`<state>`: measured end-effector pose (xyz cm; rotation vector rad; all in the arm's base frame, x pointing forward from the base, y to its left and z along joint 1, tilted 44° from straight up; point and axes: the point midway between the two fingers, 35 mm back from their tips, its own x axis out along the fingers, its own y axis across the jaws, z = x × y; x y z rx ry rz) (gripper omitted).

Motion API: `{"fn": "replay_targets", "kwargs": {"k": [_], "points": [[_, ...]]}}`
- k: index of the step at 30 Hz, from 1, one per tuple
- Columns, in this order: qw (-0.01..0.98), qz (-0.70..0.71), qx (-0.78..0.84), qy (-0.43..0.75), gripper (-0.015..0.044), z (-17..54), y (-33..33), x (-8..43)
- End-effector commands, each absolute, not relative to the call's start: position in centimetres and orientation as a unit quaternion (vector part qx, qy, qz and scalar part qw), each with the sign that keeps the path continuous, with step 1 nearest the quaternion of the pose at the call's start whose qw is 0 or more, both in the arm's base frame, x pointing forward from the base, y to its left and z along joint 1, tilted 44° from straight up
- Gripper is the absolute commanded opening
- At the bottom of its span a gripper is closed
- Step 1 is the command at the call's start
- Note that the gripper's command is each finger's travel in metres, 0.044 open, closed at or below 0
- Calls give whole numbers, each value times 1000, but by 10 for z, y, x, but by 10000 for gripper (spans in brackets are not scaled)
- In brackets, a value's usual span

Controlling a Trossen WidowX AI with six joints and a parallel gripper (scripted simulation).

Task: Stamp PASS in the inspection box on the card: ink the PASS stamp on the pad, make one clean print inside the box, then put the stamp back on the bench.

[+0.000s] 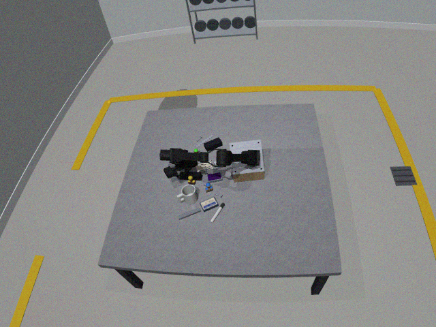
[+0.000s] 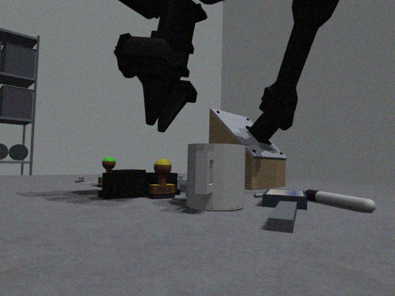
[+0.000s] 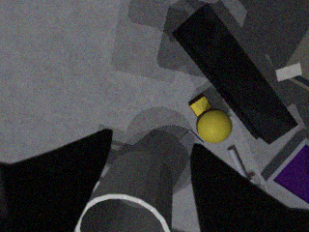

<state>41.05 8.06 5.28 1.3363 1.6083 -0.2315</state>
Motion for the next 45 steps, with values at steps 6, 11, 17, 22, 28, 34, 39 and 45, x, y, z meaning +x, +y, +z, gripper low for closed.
{"fn": "replay_targets", "kwargs": {"k": [6,11,17,22,28,34,39,45], "points": [[573,10,438,692,227,-22,-5,410],[597,68,389,698,227,-51,-33,403],[618,143,332,698,227,-83,-64,389],[631,214,284,689,227,-109,-86,375],[637,256,257,680,227,-123,-95,367],[637,256,257,680,227,-123,-95,367],[638,256,257,680,227,-123,-95,368],[638,256,257,679,227,-127,-91,368]]}}
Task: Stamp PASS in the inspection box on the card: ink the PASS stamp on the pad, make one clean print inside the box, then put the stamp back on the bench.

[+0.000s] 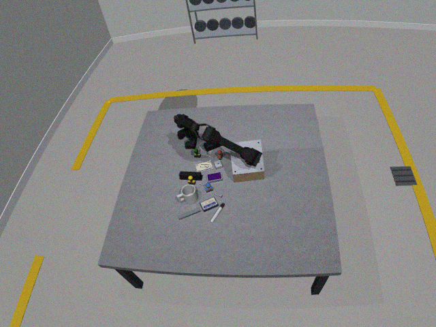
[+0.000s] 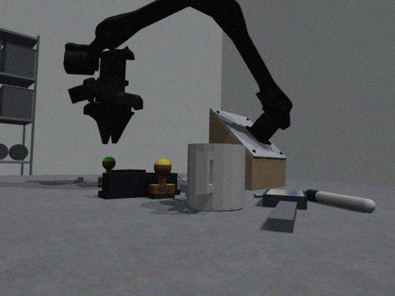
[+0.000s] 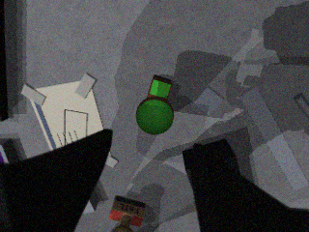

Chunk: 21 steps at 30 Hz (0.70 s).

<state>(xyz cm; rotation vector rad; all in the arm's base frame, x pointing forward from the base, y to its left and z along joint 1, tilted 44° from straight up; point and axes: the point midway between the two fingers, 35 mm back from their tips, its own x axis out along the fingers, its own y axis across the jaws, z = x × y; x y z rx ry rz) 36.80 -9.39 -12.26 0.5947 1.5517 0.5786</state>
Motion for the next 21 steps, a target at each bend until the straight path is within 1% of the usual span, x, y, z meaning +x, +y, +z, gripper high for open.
{"fn": "replay_targets", "kwargs": {"k": [1,21], "points": [[638,256,257,679,227,-128,-90,368],[638,256,257,679,227,-152,-67,368]]}}
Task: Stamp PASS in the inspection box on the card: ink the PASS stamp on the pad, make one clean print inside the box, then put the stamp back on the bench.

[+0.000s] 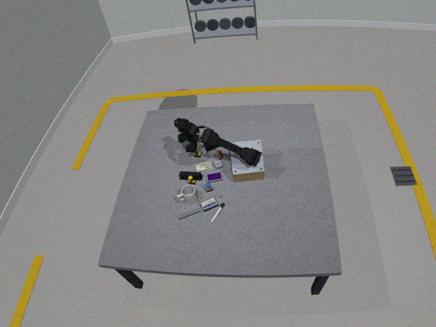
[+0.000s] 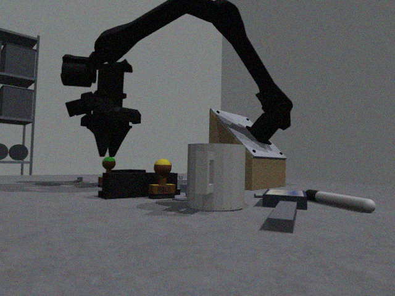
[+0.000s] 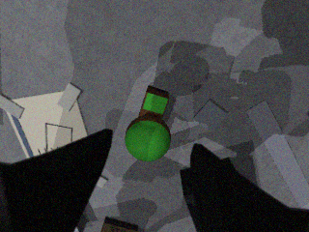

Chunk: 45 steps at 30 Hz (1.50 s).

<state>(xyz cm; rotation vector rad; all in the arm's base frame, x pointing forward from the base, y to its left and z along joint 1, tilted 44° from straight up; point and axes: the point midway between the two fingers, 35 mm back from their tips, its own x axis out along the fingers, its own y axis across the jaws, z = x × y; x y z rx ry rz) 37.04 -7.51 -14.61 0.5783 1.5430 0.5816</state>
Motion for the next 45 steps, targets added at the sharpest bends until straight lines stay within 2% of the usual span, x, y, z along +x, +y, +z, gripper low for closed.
{"fn": "replay_targets", "kwargs": {"k": [1,30,34,43,45], "points": [[638,256,258,679,227,-154,-66,367],[637,257,258,679,227,-177,-42,364],[639,257,255,678,122,-176,-45,365],[639,257,255,678,62,-176,-45,365],[639,257,255,678,9,-176,-45,365]]}}
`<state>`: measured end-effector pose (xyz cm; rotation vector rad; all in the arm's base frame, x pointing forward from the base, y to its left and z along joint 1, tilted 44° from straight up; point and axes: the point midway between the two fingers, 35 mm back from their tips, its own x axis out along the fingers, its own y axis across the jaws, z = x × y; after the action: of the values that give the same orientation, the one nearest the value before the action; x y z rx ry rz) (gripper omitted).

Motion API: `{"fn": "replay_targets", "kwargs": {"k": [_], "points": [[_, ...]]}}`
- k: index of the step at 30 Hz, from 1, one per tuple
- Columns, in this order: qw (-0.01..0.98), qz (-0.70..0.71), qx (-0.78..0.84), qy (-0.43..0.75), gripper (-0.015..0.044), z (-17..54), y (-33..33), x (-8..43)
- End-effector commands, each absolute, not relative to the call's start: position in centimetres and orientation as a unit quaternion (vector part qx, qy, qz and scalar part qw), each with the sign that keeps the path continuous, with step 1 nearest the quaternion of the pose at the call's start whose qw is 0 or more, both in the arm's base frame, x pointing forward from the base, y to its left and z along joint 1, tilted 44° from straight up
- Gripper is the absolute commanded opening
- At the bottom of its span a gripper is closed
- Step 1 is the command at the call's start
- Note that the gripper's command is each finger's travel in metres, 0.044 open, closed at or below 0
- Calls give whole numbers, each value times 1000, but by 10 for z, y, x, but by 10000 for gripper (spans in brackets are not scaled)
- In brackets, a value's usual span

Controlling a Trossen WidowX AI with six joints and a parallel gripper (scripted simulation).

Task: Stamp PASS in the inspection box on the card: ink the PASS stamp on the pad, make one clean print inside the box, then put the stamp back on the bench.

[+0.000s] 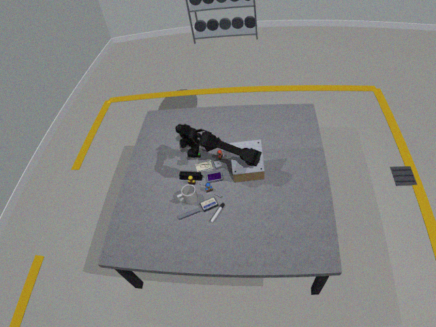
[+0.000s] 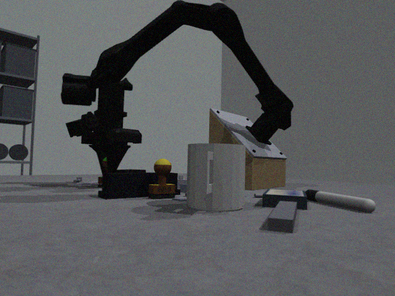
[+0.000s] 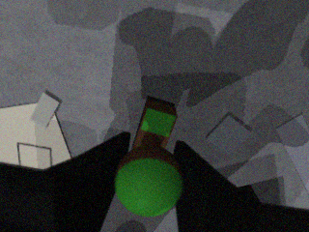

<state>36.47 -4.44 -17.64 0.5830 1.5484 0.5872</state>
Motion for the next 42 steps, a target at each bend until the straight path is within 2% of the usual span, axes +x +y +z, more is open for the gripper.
{"fn": "replay_targets", "kwargs": {"k": [1,42], "points": [[639,257,255,678,0,-176,-45,365],[640,255,253,679,0,-162,-59,367]]}}
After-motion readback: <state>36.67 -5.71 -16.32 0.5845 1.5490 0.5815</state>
